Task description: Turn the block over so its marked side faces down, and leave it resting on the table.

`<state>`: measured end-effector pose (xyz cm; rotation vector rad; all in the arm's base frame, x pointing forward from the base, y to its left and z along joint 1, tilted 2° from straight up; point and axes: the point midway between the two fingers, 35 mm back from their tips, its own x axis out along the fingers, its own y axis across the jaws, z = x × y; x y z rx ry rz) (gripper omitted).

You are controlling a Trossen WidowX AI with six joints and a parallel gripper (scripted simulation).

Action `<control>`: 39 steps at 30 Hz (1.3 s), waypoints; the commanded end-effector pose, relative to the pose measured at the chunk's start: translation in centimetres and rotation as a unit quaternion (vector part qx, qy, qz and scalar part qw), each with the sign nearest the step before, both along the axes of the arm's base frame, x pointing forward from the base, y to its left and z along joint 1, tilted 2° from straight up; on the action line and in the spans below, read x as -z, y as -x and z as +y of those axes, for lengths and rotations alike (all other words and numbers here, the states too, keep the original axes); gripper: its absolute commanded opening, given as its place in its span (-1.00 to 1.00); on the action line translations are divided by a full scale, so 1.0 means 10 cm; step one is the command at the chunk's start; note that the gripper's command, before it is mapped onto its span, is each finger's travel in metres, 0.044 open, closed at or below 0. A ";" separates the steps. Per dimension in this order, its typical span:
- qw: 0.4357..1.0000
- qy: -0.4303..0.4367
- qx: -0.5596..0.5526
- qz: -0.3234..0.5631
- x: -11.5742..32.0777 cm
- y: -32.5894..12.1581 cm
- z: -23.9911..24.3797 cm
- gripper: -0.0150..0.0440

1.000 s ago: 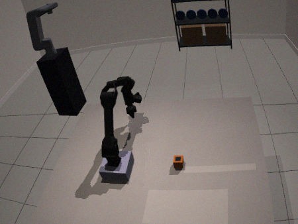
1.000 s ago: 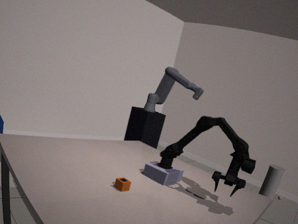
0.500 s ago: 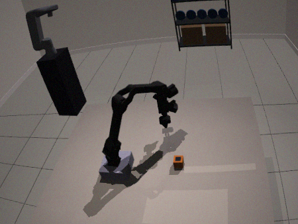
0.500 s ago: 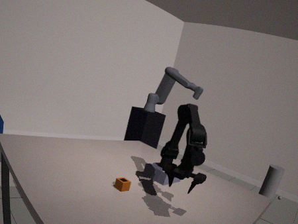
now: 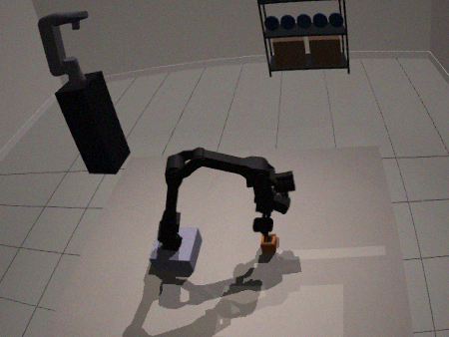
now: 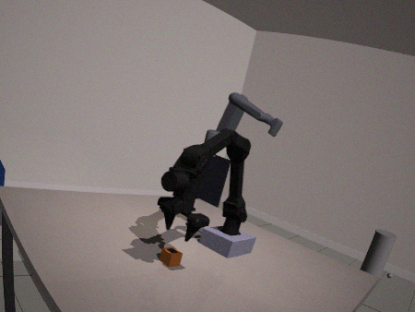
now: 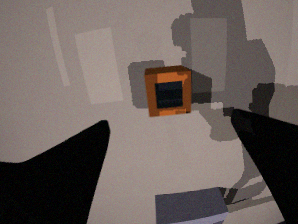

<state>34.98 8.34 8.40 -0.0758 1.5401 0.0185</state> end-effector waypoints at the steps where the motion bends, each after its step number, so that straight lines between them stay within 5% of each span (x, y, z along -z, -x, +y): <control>1: 1.000 0.000 -0.010 -0.002 -0.02 0.02 -0.04 1.00; 7: 1.000 0.000 -0.010 -0.002 0.33 0.01 -0.06 1.00; 39: 1.000 0.000 -0.010 -0.002 0.80 0.01 -0.09 1.00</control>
